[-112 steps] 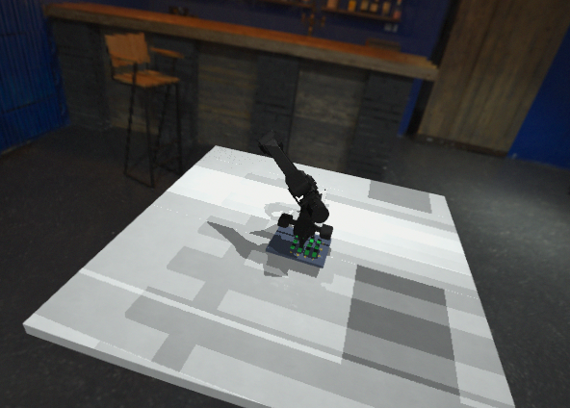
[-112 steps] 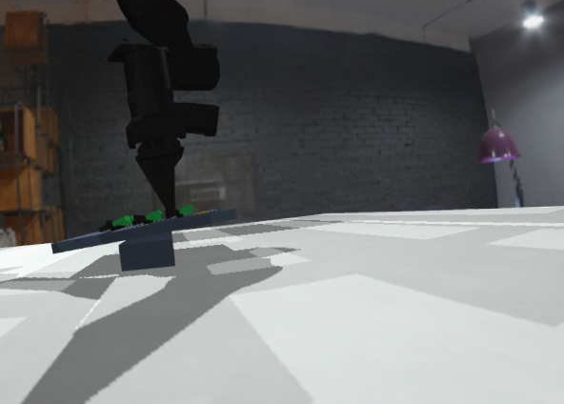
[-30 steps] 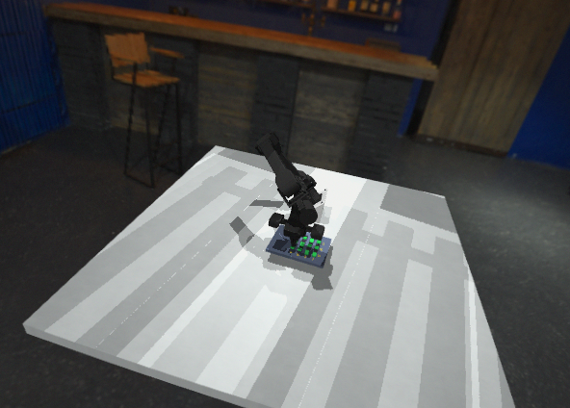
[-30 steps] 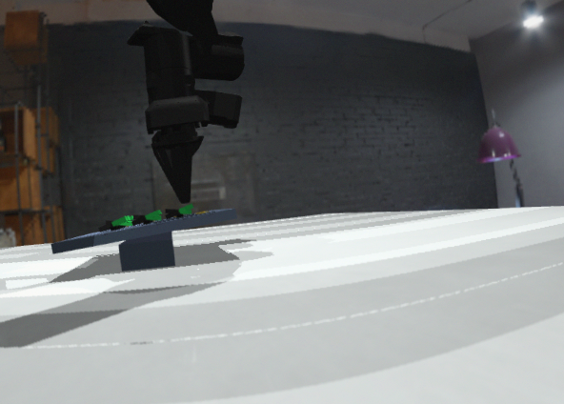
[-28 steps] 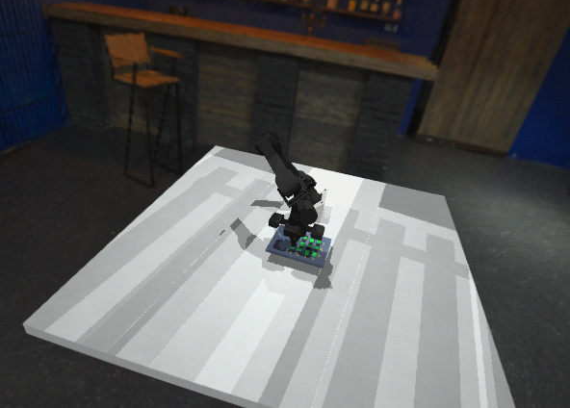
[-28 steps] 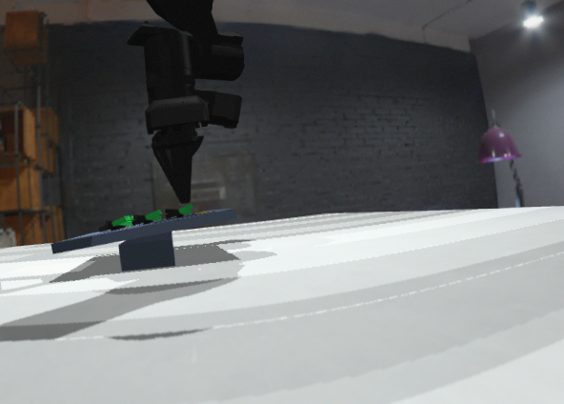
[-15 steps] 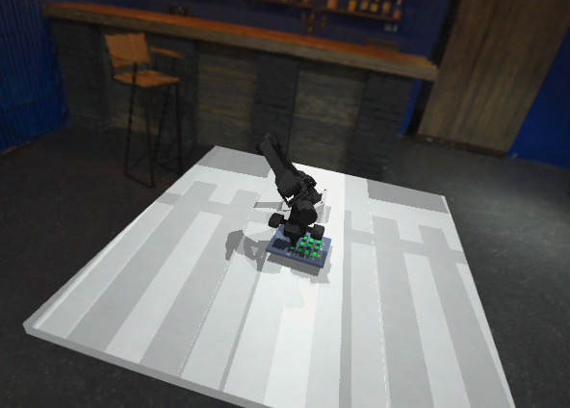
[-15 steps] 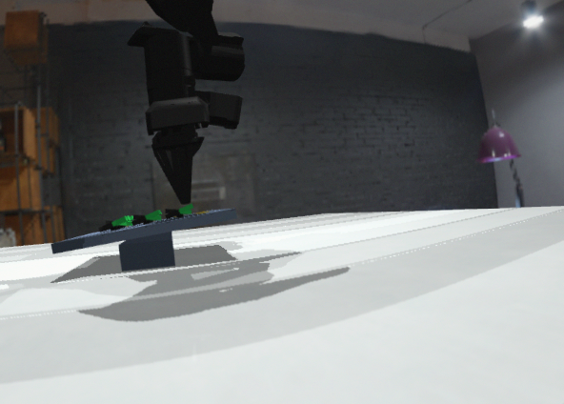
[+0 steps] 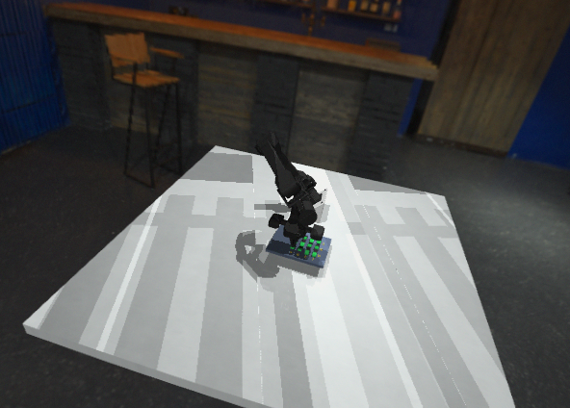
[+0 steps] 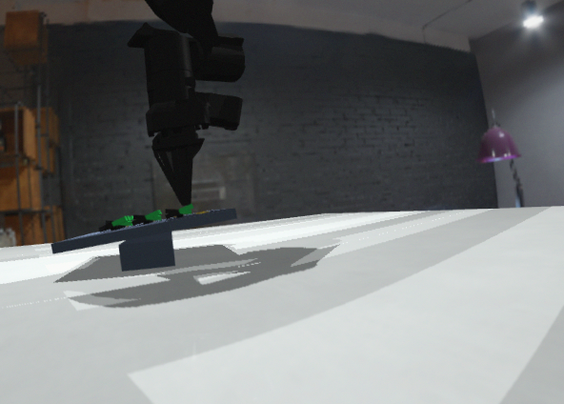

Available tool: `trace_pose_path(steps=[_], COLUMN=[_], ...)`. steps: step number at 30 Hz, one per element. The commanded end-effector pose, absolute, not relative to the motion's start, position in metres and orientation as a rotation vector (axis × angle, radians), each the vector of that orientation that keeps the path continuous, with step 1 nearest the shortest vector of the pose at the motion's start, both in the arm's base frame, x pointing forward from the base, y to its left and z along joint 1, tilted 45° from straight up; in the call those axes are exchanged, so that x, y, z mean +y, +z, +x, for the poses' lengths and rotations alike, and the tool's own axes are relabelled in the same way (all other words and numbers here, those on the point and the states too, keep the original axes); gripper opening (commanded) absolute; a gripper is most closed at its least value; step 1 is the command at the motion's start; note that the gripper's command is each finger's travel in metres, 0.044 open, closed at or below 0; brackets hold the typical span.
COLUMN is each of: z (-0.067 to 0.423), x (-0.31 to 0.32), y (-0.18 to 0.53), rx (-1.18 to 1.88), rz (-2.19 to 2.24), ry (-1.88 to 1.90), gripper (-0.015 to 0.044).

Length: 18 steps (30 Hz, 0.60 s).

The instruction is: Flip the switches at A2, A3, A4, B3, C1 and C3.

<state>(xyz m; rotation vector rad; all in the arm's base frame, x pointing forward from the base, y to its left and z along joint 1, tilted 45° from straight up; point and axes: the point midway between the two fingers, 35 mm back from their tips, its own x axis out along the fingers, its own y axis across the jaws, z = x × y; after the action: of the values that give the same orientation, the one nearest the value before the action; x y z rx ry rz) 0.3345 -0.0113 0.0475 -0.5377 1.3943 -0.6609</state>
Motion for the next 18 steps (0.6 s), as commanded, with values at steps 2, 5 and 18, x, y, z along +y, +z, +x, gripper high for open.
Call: trace_pose_path(steps=[2, 5, 18], z=[0.3343, 0.3344, 0.3345], x=[-0.0130, -0.0132, -0.0145], y=[0.0461, 0.0459, 0.0447], rx=[1.395, 1.395, 1.395], rz=[-0.544, -0.544, -0.544], ry=[-0.662, -0.662, -0.662], gripper=[0.0000, 0.0000, 0.0000])
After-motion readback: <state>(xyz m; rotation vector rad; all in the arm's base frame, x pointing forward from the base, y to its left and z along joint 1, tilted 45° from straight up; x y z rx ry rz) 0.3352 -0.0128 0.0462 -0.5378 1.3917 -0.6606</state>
